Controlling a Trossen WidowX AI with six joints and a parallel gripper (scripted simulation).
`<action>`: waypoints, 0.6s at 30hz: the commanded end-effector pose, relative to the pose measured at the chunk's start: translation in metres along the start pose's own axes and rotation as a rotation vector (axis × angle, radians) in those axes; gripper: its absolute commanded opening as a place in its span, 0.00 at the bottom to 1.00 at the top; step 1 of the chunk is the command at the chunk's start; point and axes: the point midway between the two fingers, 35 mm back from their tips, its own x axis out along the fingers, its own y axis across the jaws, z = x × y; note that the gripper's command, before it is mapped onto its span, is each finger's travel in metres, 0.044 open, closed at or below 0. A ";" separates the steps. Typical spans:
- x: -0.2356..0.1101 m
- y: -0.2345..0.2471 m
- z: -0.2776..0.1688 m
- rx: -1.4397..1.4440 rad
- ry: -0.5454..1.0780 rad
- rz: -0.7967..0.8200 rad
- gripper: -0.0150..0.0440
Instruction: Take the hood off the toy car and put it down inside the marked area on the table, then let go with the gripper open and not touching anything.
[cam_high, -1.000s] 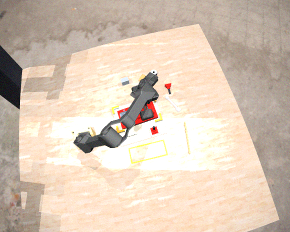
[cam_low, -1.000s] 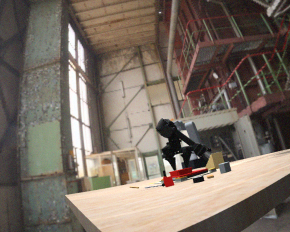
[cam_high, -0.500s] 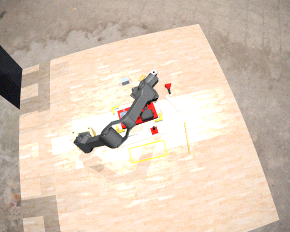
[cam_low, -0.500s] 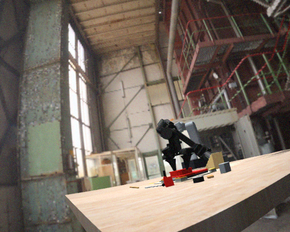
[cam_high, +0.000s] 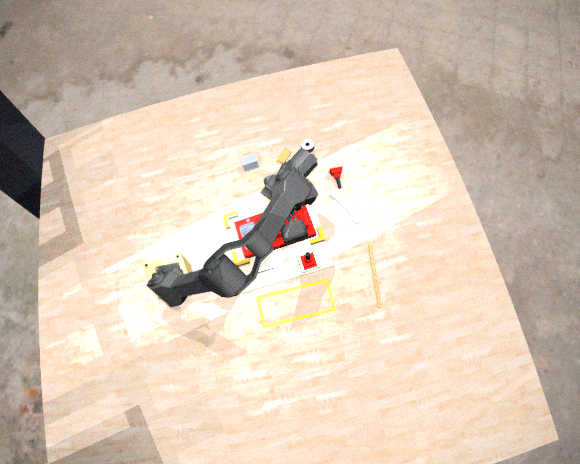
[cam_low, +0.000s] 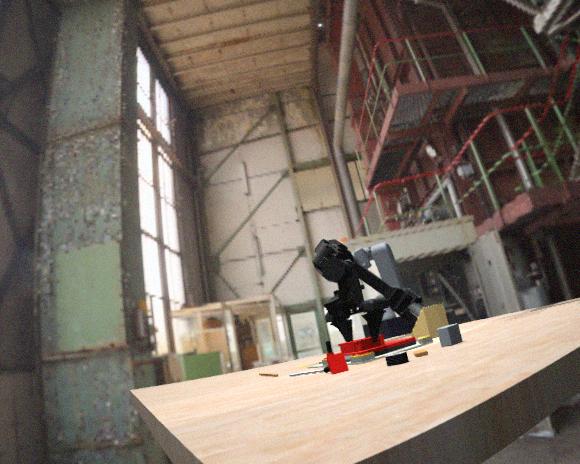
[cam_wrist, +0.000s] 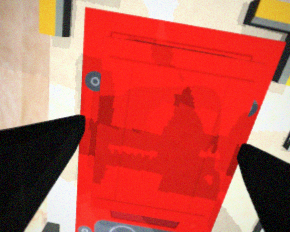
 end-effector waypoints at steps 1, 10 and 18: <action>0.002 0.000 0.000 -0.004 -0.002 -0.004 1.00; 0.001 0.000 0.000 0.000 0.000 0.000 0.78; 0.000 0.000 0.000 0.000 0.000 0.000 0.59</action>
